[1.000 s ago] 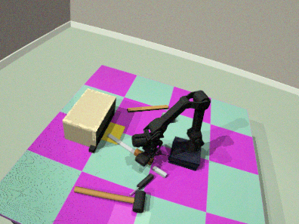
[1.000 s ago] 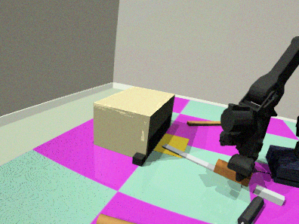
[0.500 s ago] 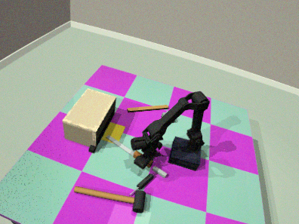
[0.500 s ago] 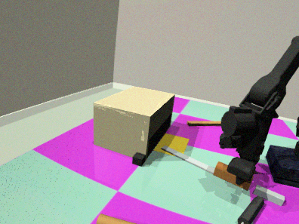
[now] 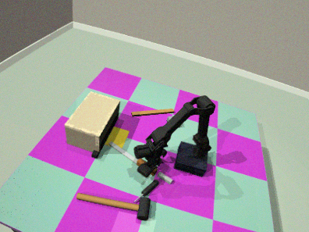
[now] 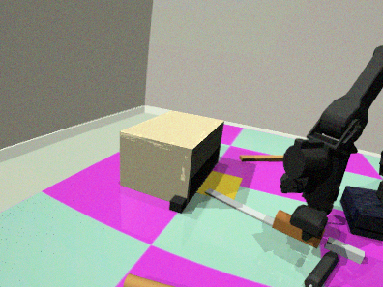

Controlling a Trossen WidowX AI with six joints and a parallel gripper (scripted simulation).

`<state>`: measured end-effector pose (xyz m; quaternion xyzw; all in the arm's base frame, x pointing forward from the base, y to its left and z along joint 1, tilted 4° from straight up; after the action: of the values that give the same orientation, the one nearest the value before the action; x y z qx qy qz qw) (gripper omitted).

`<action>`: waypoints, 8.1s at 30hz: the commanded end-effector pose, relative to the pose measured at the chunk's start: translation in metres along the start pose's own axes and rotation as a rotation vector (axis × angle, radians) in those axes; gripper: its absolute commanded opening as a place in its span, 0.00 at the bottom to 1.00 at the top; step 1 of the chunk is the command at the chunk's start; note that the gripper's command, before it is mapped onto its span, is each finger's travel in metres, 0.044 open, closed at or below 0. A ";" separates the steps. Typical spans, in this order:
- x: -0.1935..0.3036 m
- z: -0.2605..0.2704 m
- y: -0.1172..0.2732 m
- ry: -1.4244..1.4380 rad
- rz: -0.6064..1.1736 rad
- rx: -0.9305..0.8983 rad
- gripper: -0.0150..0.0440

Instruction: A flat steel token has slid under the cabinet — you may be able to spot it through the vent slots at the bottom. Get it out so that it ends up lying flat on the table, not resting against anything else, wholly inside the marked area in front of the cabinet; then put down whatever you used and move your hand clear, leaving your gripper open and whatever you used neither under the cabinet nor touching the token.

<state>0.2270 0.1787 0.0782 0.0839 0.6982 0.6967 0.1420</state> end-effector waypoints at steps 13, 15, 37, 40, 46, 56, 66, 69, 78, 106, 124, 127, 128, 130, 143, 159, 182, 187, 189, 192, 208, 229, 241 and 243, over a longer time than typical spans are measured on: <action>0.000 0.000 0.000 0.000 -0.001 -0.005 0.68; 0.000 0.000 0.000 0.000 -0.002 -0.006 0.71; 0.000 0.000 -0.002 0.000 -0.004 -0.006 0.47; 0.000 0.000 -0.002 0.000 -0.004 -0.006 0.43; 0.000 0.000 -0.002 0.000 -0.004 -0.006 0.26; -0.009 0.000 -0.002 0.002 -0.004 -0.006 0.25; -0.026 0.001 -0.002 0.006 -0.004 -0.006 0.25; -0.031 0.001 -0.001 0.006 -0.004 -0.006 0.25; -0.045 0.002 -0.001 0.007 -0.005 -0.006 0.25; -0.085 0.004 0.000 0.007 -0.009 -0.006 0.25; -0.109 0.005 0.000 0.007 -0.011 -0.006 0.25; -0.112 0.005 0.000 0.007 -0.011 -0.006 0.25; -0.114 0.005 0.000 0.007 -0.011 -0.006 0.25; -0.116 0.006 0.000 0.007 -0.011 -0.006 0.25; -0.131 0.006 0.001 0.007 -0.013 -0.006 0.25; -0.149 0.007 0.001 0.007 -0.014 -0.006 0.25; -0.174 0.007 0.002 0.007 -0.016 -0.006 0.25; -0.175 0.005 0.001 0.007 -0.016 -0.006 0.25; -0.175 0.003 0.001 0.007 -0.016 -0.005 0.25; -0.175 -0.001 0.001 0.007 -0.016 -0.005 0.25; -0.174 -0.010 0.001 0.007 -0.016 -0.004 0.25; -0.152 -0.010 0.000 0.007 -0.014 -0.004 0.25; -0.138 -0.010 0.000 0.007 -0.013 -0.004 0.25; -0.136 -0.010 0.000 0.007 -0.013 -0.004 0.25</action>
<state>0.3577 0.1244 0.0904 0.0750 0.6975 0.6980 0.1436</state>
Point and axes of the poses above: the point midway between the two fingers, 35 mm back from their tips, its own y axis back along the fingers, its own z axis across the jaws, x = y × z, the point moved 8 cm from there along y, back along the fingers, and after that the axes turned 1 degree about -y, right-handed, at the moved point
